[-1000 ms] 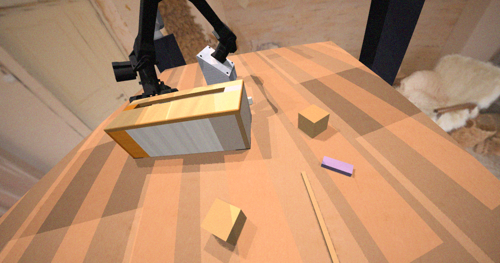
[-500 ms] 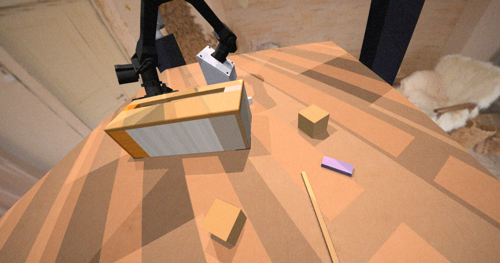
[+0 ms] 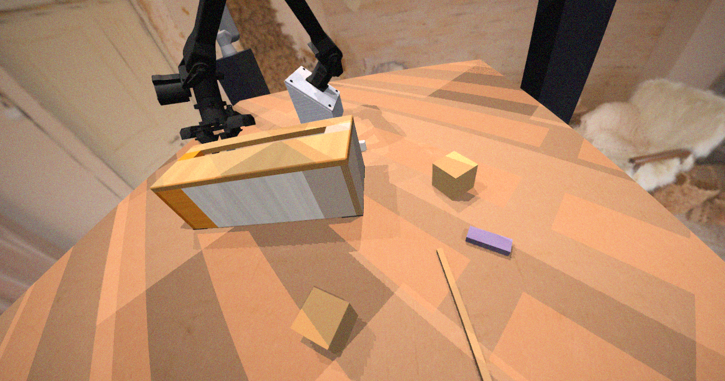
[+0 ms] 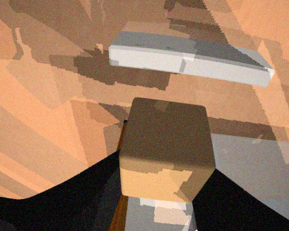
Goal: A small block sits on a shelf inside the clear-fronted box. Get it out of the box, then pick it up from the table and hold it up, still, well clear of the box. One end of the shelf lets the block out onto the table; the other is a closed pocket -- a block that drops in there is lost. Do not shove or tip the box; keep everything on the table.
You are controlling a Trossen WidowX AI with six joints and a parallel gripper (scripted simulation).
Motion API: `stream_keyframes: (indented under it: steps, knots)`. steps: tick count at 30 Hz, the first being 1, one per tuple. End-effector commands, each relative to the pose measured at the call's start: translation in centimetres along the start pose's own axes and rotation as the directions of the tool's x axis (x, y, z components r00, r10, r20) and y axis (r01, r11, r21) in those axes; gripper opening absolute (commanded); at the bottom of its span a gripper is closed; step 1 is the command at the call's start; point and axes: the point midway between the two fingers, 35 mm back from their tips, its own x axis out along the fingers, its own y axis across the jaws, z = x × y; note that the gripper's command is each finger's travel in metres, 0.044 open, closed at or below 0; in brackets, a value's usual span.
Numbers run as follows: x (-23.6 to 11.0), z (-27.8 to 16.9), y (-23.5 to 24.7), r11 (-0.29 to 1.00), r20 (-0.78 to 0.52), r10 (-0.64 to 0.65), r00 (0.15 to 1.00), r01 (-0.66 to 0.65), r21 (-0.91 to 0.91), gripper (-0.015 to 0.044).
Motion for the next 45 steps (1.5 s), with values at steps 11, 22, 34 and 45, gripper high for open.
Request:
stream_keyframes:
  steps: [11,22,34,45]
  knots:
    - [-4.0,-1.4,-1.1,0.991,0.0,0.058,0.998,-0.057,0.117,0.0]
    - [-7.3,-1.9,-3.3,0.953,0.001,0.135,0.991,-0.131,0.274,0.0]
    - [-10.5,-1.8,-6.0,0.875,0.001,0.221,0.975,-0.199,0.442,0.0]
    - [-11.9,-1.4,-7.4,0.818,0.0,0.268,0.963,-0.228,0.528,0.0]
